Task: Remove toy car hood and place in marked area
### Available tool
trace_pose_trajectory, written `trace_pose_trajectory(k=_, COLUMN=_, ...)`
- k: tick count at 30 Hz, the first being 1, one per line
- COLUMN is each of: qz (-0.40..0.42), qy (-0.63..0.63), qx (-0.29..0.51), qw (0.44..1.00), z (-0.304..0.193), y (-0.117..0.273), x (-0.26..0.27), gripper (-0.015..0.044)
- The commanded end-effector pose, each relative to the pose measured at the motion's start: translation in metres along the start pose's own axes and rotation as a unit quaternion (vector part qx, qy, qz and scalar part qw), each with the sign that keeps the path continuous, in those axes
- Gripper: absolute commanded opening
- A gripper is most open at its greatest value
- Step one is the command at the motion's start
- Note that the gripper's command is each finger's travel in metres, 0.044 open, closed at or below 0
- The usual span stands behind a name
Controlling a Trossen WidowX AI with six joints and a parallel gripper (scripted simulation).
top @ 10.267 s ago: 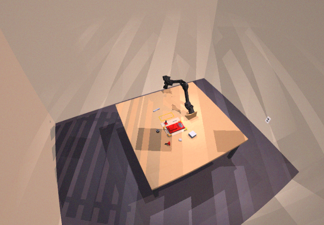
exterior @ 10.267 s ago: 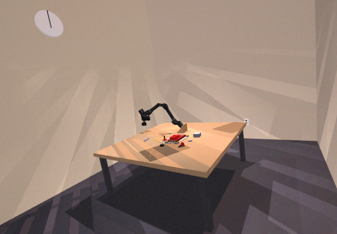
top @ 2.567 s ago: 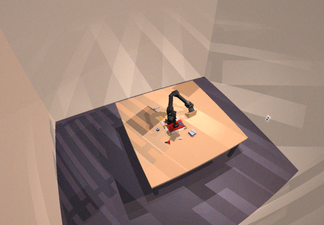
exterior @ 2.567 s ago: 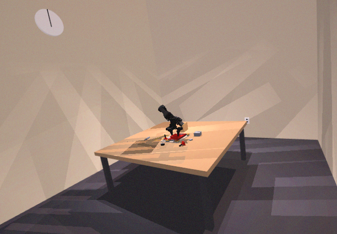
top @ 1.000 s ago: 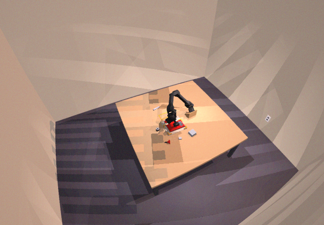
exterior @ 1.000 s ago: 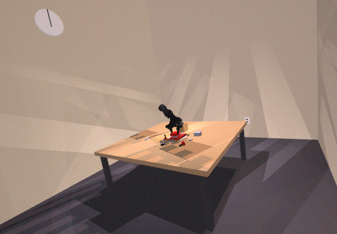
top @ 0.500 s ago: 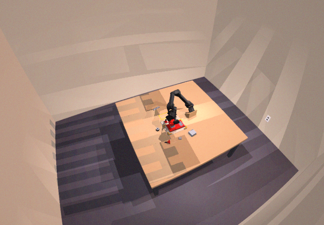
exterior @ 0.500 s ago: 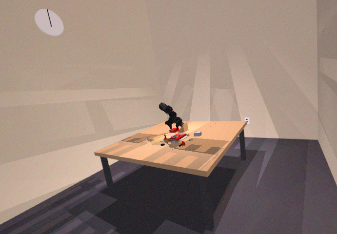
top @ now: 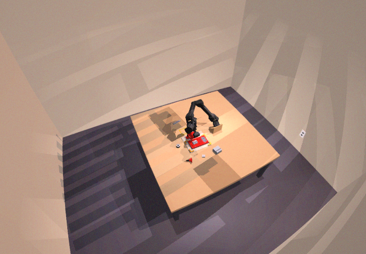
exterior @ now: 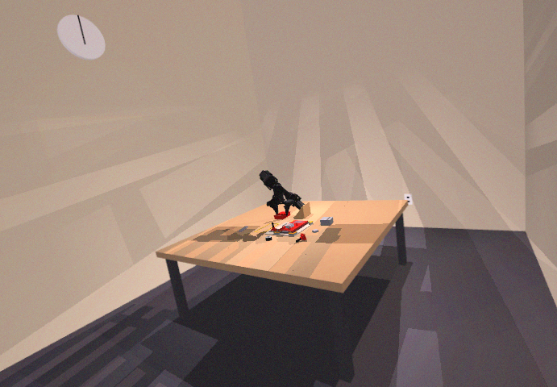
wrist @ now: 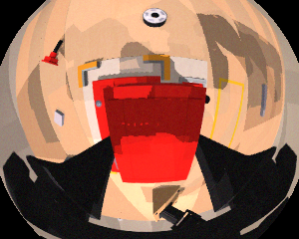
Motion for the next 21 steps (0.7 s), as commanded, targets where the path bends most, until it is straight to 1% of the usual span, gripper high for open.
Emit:
trace_pose_trajectory(k=1, qz=0.004, qy=0.005, qx=-0.001, qw=1.0, z=0.004, y=0.003, x=-0.02, gripper=0.0)
trace_pose_trajectory(k=21, qz=0.004, qy=0.006, qx=-0.002, qw=1.0, z=0.015, y=0.007, x=-0.099, gripper=0.0)
Point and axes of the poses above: the point midway between the two fingers, 35 mm back from their tips, its own y axis back along the fingers, its own x axis across the jaws, z = x × y, the point moved 10 cm from there along y, back along the fingers, and after that the axes turned 13 degrees about -y, right-handed, at the moved point
